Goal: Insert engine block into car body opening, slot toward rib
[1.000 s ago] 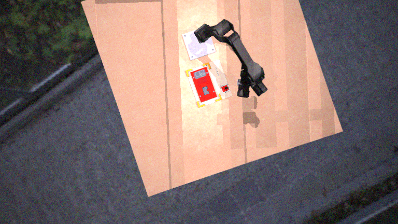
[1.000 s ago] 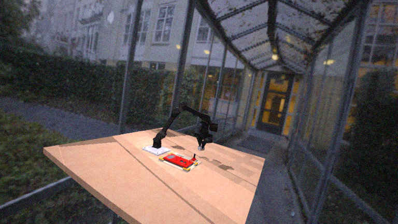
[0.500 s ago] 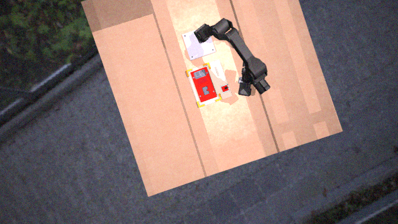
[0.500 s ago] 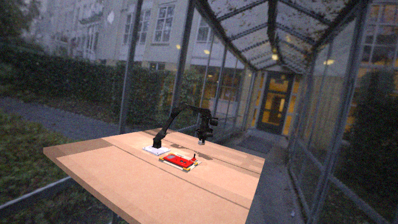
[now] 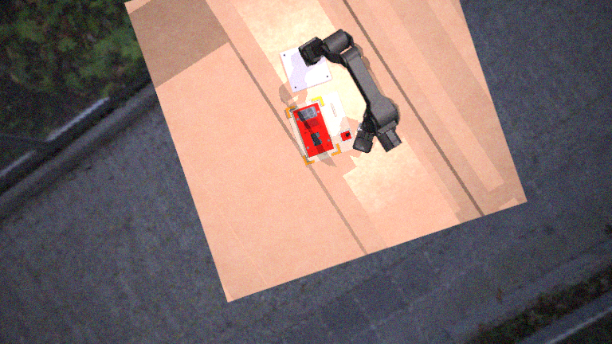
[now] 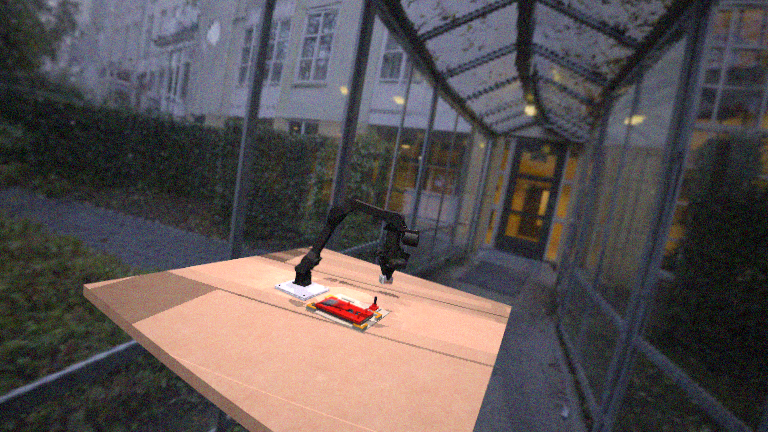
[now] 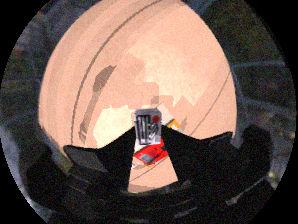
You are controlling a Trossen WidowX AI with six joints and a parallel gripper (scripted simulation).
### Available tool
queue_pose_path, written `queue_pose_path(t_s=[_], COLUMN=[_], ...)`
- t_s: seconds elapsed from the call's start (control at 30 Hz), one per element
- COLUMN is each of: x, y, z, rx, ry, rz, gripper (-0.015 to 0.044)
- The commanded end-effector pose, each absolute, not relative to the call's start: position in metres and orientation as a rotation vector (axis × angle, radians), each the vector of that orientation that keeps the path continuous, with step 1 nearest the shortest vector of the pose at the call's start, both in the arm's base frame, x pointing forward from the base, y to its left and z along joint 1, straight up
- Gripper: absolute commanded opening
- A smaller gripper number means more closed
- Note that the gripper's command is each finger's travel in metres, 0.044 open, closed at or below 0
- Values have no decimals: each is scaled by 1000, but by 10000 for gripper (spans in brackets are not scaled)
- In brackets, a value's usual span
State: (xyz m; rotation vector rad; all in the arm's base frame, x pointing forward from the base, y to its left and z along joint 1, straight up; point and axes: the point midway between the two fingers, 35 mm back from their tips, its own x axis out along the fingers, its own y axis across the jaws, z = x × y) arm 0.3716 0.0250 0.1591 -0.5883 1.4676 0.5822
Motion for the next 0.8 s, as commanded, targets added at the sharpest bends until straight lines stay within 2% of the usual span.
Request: queue_pose_path(t_s=[0.0,0.77], x=[370,356], y=[14,-55], z=[155,129], rx=[-537,-261], ry=[1478,1532], rz=[536,259], gripper=[0,0])
